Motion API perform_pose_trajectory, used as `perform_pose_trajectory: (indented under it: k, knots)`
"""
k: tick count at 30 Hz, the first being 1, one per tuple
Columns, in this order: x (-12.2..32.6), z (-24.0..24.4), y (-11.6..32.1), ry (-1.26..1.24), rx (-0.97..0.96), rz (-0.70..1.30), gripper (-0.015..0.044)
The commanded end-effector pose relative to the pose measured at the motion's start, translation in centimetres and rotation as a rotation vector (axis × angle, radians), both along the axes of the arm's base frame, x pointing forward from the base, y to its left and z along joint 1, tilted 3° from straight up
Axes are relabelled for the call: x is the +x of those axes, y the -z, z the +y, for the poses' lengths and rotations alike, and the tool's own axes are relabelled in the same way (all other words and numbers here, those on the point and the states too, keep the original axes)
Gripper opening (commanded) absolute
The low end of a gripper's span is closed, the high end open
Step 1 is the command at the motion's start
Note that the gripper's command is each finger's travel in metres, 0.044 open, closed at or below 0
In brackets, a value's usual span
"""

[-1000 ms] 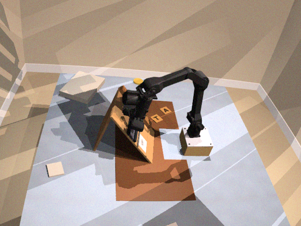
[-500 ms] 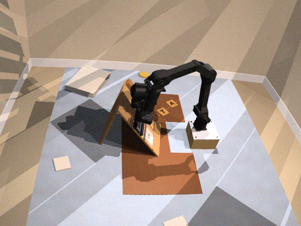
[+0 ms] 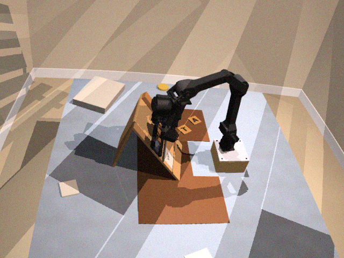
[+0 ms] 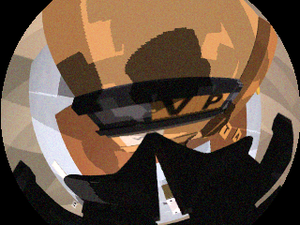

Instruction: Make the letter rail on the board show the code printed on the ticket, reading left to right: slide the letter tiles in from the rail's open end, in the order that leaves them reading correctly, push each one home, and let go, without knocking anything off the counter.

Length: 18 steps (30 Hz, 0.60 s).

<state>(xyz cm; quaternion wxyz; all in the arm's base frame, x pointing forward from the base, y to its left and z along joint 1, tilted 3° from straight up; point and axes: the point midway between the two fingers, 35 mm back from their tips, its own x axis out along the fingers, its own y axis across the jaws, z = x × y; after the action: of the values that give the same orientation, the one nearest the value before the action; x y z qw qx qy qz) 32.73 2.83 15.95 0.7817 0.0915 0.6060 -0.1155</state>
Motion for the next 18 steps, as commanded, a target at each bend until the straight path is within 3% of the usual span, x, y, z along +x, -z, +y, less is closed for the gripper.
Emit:
perform_pose_trajectory:
  k: [1,16,18]
  knots:
    - [-0.1,0.0,-0.1,-0.001,-0.004,-0.006,0.0026]
    - [-9.9,-0.9,-8.8,-0.012,-0.198,-0.554,0.0420]
    - [-11.2,-1.4,-9.4,0.000,-0.205,-0.625,0.0440]
